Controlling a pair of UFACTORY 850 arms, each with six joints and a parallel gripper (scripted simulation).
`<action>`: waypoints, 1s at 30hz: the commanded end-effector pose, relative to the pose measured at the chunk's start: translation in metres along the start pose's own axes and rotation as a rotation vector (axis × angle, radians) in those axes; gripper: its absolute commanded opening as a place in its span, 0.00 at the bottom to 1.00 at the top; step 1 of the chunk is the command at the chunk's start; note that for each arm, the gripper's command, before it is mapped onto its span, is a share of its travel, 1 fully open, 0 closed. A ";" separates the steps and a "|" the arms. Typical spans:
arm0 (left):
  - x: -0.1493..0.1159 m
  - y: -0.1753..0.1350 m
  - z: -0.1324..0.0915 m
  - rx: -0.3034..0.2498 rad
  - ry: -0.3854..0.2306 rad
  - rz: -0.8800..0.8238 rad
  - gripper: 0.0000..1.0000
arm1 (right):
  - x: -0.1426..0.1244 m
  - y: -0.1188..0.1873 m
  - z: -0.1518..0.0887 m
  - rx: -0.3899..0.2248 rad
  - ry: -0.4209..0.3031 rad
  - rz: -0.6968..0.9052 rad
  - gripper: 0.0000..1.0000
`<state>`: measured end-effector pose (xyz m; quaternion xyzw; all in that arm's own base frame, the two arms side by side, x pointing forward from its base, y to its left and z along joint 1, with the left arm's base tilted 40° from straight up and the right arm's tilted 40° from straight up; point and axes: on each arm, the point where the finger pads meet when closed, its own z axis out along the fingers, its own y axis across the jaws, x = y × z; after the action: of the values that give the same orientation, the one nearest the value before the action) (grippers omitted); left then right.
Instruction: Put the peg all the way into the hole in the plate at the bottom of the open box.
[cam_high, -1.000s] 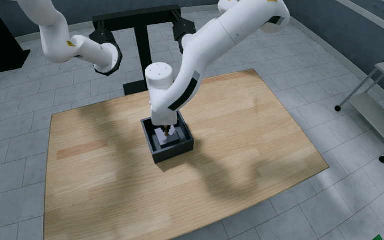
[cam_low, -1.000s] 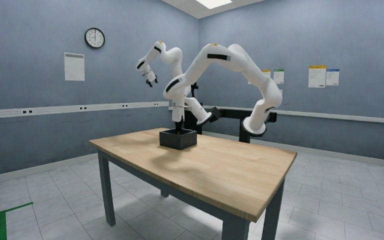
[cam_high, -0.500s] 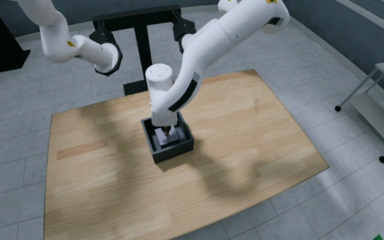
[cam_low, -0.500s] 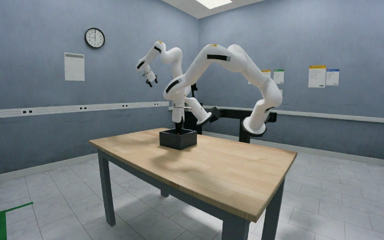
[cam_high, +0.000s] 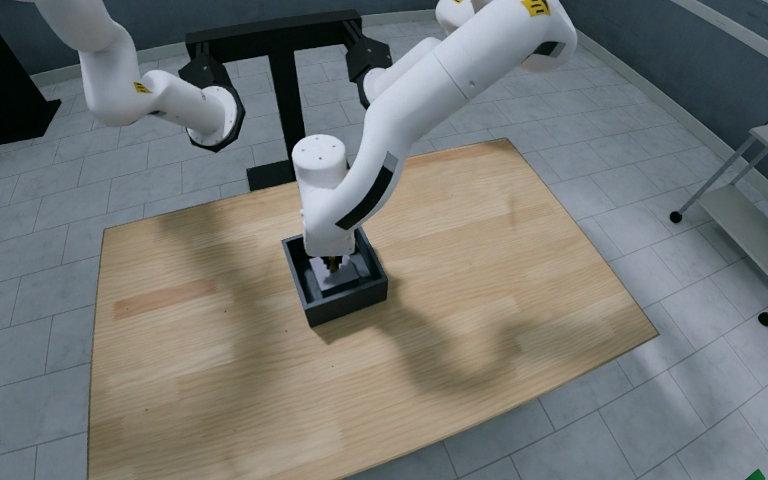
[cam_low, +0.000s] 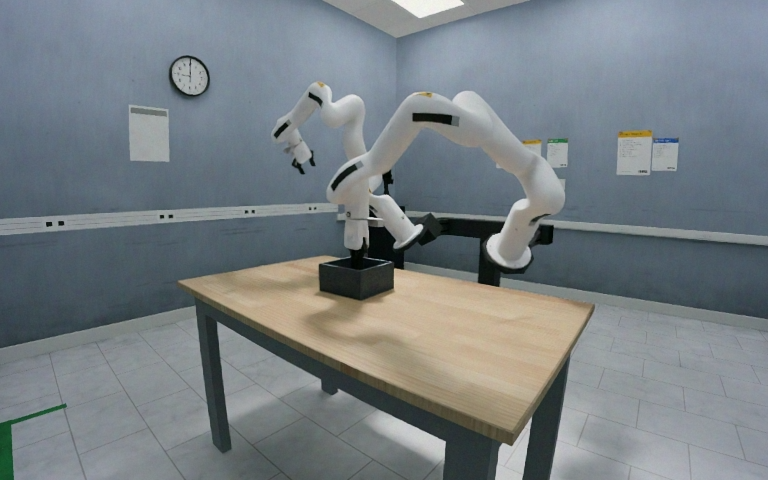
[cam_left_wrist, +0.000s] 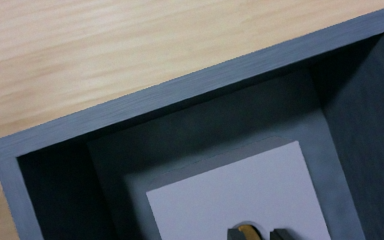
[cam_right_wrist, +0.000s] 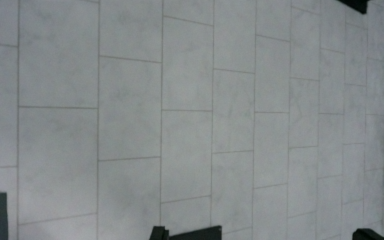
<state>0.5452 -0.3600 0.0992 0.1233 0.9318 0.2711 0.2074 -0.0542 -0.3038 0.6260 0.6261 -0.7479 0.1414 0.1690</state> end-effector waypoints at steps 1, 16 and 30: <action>-0.001 0.000 0.003 0.001 -0.001 0.000 0.00 | 0.000 0.000 -0.001 0.000 0.002 0.000 1.00; -0.001 0.000 0.013 0.001 -0.001 0.000 0.00 | 0.000 0.000 -0.001 0.000 0.002 0.000 1.00; -0.001 0.000 0.014 0.001 -0.001 0.000 0.00 | 0.000 0.000 -0.001 0.000 0.002 0.000 1.00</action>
<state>0.5518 -0.3534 0.0882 0.1233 0.9318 0.2710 0.2075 -0.0542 -0.3038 0.6260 0.6261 -0.7479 0.1414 0.1690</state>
